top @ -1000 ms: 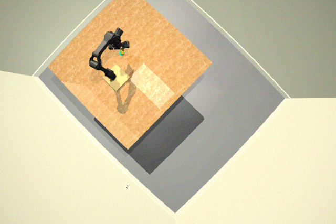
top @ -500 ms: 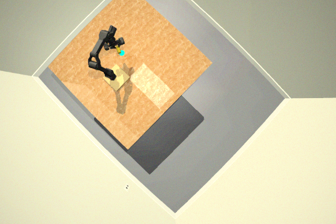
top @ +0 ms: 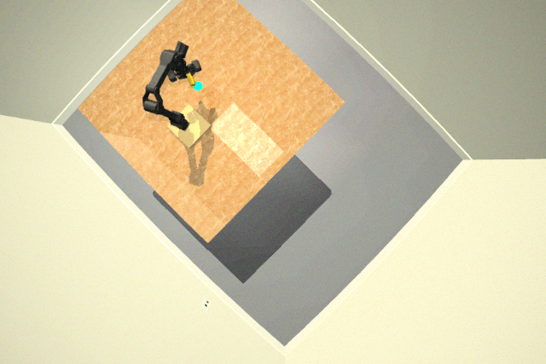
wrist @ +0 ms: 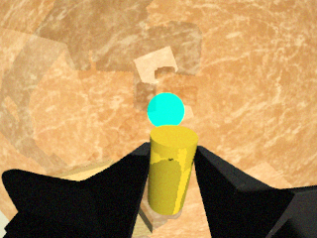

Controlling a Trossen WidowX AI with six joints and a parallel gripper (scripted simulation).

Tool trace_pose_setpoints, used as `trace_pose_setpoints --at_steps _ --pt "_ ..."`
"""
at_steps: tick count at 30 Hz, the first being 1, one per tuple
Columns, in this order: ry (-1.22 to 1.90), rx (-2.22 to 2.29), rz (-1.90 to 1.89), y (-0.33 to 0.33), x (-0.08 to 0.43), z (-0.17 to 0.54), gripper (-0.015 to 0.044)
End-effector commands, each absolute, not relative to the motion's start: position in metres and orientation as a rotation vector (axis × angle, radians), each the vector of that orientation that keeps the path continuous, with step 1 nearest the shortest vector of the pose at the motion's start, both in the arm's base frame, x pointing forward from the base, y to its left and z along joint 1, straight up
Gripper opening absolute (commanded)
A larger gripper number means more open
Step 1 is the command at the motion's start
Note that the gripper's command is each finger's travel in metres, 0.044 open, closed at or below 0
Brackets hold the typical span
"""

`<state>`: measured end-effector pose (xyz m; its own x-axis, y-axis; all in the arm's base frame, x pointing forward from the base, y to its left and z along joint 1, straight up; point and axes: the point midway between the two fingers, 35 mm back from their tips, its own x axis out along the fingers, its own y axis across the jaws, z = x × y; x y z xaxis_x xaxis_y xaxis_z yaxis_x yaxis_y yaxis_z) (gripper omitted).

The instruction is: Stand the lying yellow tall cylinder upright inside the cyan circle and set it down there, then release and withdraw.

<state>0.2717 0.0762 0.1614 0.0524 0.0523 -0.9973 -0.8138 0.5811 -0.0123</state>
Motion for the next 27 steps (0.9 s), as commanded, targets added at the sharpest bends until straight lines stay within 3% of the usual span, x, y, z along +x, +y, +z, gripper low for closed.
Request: trace_pose_setpoints --at_steps 1,27 --pt "1.355 -0.689 0.760 0.076 0.272 0.157 0.0105" --pt "1.221 -0.518 0.774 0.079 0.285 0.144 0.0105"
